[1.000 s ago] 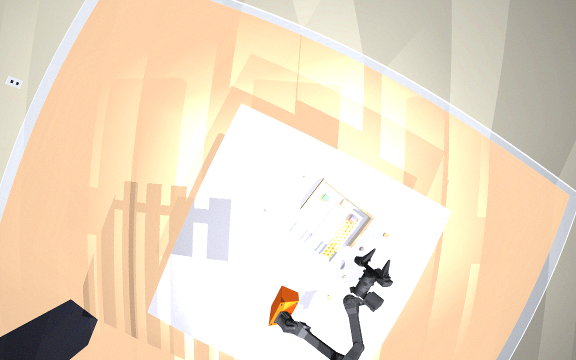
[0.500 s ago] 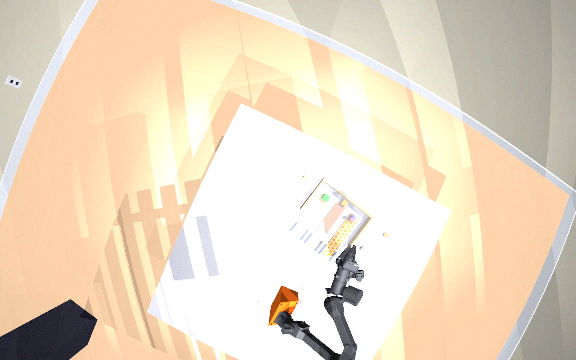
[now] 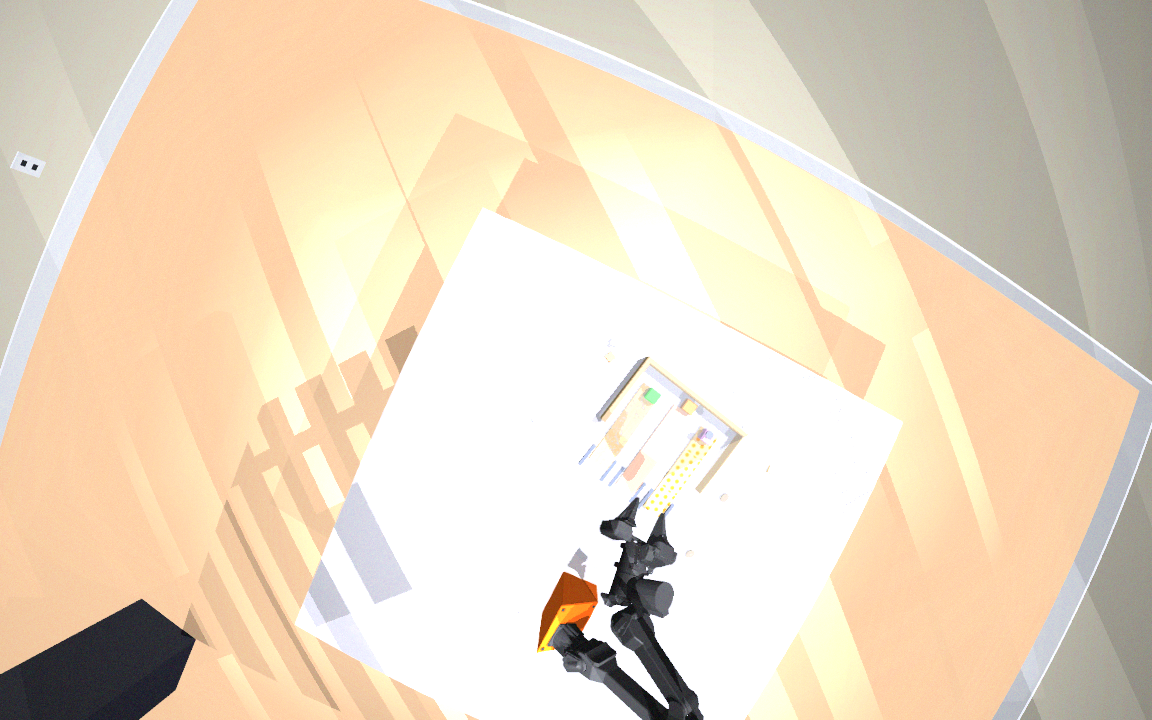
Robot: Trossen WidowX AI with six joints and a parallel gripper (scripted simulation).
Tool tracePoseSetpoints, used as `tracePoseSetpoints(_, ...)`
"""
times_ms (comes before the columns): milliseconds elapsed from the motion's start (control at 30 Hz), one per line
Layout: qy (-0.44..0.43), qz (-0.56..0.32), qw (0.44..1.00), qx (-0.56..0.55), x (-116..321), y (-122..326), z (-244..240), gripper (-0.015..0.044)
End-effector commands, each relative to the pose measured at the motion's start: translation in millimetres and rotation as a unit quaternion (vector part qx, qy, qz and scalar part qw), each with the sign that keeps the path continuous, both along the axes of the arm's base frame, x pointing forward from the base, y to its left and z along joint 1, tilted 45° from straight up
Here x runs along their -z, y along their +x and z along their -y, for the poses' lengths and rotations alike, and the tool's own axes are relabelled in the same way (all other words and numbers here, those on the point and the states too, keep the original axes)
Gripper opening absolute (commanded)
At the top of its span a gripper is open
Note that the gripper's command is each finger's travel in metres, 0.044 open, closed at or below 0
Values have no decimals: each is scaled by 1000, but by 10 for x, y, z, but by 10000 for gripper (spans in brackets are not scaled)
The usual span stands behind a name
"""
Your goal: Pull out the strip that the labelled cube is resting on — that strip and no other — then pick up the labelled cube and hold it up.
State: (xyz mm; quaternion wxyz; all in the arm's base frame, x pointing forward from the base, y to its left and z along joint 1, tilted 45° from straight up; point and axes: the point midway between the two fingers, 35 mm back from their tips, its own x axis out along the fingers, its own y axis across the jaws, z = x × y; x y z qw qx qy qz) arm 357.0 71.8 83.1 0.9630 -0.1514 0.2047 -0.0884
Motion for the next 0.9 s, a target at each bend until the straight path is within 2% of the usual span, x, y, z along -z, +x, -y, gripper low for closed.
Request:
tracePoseSetpoints(0, -215, -69, 974, -24, 175, -428, 25, 400)
tracePoseSetpoints(500, -215, -69, 974, -24, 175, -428, 25, 400)
tracePoseSetpoints(600, -212, -98, 972, -6, 225, -318, 80, 321)
tracePoseSetpoints(867, -183, -251, 944, 107, 399, 98, 554, 111)
